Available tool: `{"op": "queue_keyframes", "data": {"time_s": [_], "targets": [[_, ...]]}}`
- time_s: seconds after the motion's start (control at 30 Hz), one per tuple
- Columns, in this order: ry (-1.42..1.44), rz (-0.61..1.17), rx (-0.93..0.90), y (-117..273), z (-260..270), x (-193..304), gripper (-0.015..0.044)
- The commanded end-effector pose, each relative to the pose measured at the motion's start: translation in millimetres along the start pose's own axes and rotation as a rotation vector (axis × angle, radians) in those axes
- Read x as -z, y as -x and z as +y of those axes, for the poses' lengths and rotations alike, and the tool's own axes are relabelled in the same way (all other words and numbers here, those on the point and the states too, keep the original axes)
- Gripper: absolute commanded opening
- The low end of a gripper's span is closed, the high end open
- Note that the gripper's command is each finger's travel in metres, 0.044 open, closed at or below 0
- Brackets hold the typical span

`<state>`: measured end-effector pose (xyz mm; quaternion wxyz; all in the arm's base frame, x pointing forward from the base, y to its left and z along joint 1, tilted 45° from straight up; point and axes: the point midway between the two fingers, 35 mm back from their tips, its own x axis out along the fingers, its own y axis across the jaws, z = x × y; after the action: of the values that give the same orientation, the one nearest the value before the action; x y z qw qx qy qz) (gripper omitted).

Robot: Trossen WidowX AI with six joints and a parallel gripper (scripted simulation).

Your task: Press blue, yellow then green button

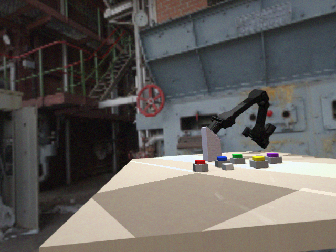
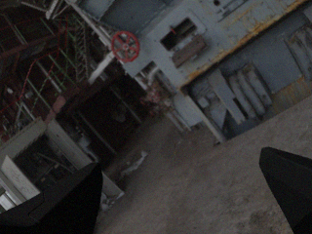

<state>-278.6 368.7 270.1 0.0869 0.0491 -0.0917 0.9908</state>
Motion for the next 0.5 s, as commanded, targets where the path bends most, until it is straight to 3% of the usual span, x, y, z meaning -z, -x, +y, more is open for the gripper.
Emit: {"op": "queue_keyframes", "data": {"time_s": [0.0,0.3,0.47], "targets": [[0.063,0.01,0.215,45,-48,-36,0.04],[0.132,0.112,0.644,179,-118,-55,0.04],[0.107,0.121,0.851,254,-133,-73,0.04]]}}
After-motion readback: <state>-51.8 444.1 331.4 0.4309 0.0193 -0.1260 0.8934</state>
